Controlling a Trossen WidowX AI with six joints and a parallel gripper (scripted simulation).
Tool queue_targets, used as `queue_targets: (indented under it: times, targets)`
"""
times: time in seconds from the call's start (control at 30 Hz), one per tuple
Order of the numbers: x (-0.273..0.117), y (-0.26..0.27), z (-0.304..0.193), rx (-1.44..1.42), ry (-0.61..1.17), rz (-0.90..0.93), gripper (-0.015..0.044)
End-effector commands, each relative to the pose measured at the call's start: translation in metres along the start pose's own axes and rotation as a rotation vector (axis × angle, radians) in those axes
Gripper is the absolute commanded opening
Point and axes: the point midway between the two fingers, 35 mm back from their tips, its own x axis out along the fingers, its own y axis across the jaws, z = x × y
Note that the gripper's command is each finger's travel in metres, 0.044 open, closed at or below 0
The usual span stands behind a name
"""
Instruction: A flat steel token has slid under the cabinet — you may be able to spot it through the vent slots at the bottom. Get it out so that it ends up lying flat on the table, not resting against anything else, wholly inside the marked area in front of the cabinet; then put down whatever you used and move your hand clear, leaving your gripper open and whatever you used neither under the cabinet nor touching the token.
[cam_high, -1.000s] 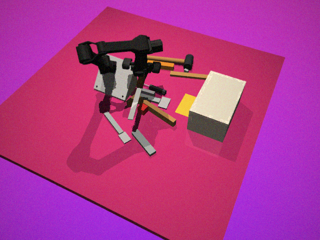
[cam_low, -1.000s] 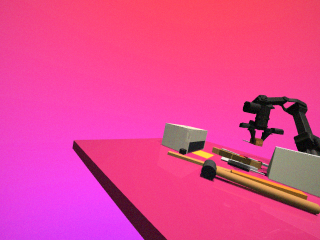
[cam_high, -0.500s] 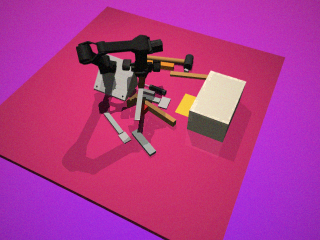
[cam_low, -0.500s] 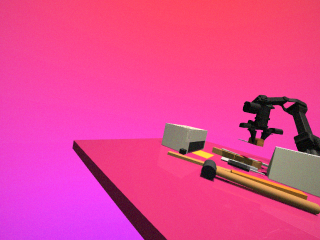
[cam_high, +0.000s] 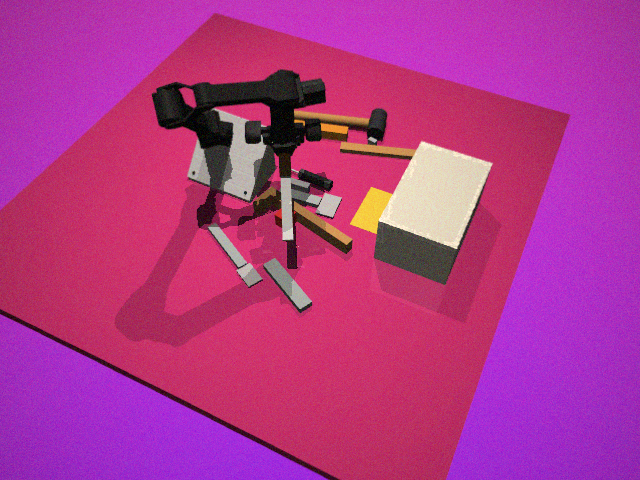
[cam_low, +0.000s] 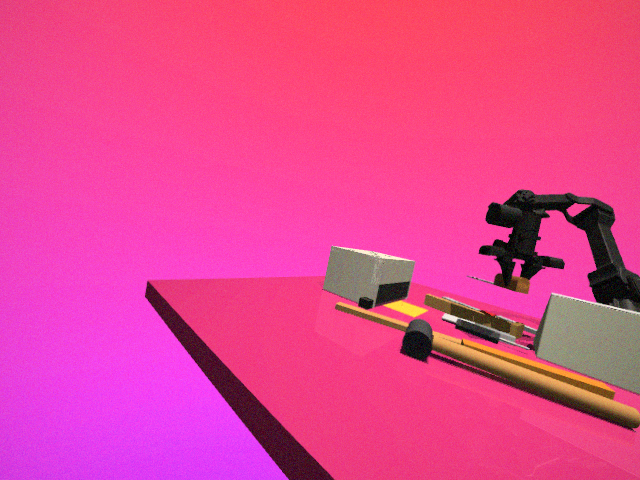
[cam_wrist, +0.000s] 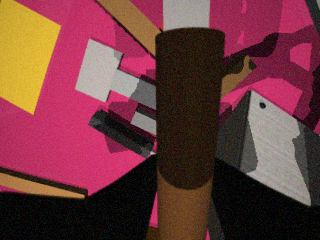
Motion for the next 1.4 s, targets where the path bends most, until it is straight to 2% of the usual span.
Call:
queue_targets:
  times: [0.0,1.37]
  targets:
    - [-0.0011,0.0001,0.0001,-0.042,-0.008,0.003,0.0000]
    - [-0.0011,-0.0001,-0.0001,-0.369,-0.008,0.002,0.0000]
